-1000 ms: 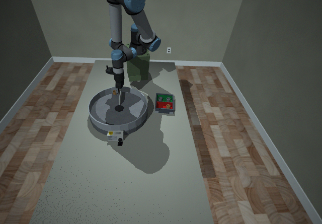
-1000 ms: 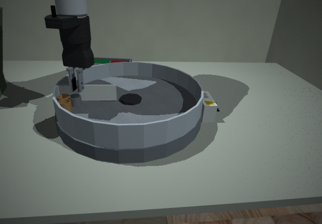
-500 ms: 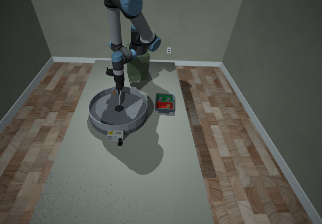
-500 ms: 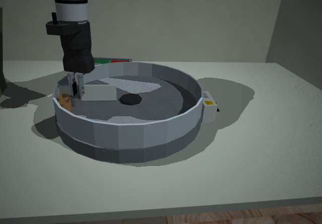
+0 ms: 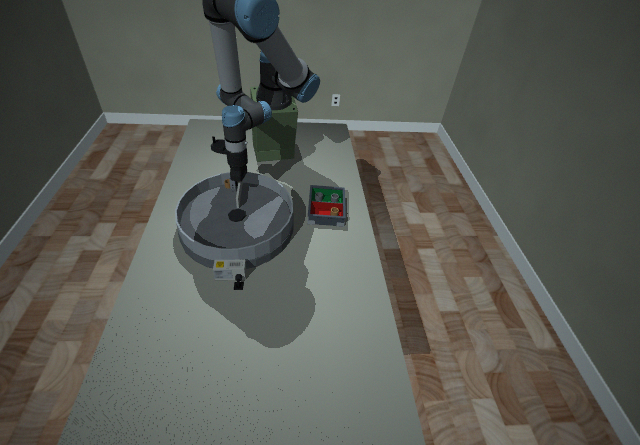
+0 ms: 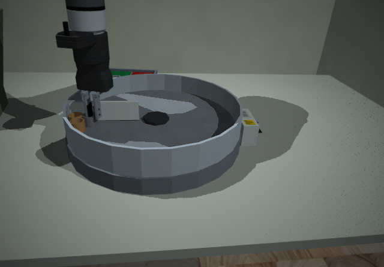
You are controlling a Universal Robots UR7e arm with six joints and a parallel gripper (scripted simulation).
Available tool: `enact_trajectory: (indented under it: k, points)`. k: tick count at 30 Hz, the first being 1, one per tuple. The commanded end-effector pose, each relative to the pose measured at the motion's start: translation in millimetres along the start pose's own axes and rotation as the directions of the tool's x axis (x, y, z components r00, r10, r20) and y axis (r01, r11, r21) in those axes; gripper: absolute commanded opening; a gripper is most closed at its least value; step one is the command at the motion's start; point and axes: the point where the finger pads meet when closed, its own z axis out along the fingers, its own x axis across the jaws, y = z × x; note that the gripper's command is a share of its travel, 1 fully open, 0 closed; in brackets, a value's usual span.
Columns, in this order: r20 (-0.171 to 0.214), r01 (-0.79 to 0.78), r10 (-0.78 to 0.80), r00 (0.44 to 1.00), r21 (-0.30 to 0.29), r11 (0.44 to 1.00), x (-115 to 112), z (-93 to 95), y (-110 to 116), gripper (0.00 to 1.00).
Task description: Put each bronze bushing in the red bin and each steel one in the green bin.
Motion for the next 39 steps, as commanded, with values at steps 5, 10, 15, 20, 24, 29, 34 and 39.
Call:
enact_trajectory:
  k: [5, 10, 15, 20, 24, 29, 34, 39]
  points:
    - [0.001, 0.0, 0.0, 1.0, 0.001, 1.0, -0.4, 6.7, -0.2, 0.4]
    - [0.001, 0.0, 0.0, 1.0, 0.001, 1.0, -0.4, 9.4, -0.2, 0.4]
    - [0.001, 0.0, 0.0, 1.0, 0.001, 1.0, -0.4, 13.5, -0.2, 0.4]
    - [0.001, 0.0, 0.0, 1.0, 0.001, 1.0, -0.4, 14.9, -0.2, 0.4]
    - [0.001, 0.0, 0.0, 1.0, 0.001, 1.0, -0.4, 14.9, -0.2, 0.4]
    - [0.001, 0.0, 0.0, 1.0, 0.001, 1.0, -0.4, 14.7, -0.2, 0.0]
    - [0.001, 0.0, 0.0, 1.0, 0.001, 1.0, -0.4, 14.7, -0.2, 0.0]
    - [0.002, 0.0, 0.0, 1.0, 0.001, 1.0, -0.7, 14.6, -0.2, 0.0]
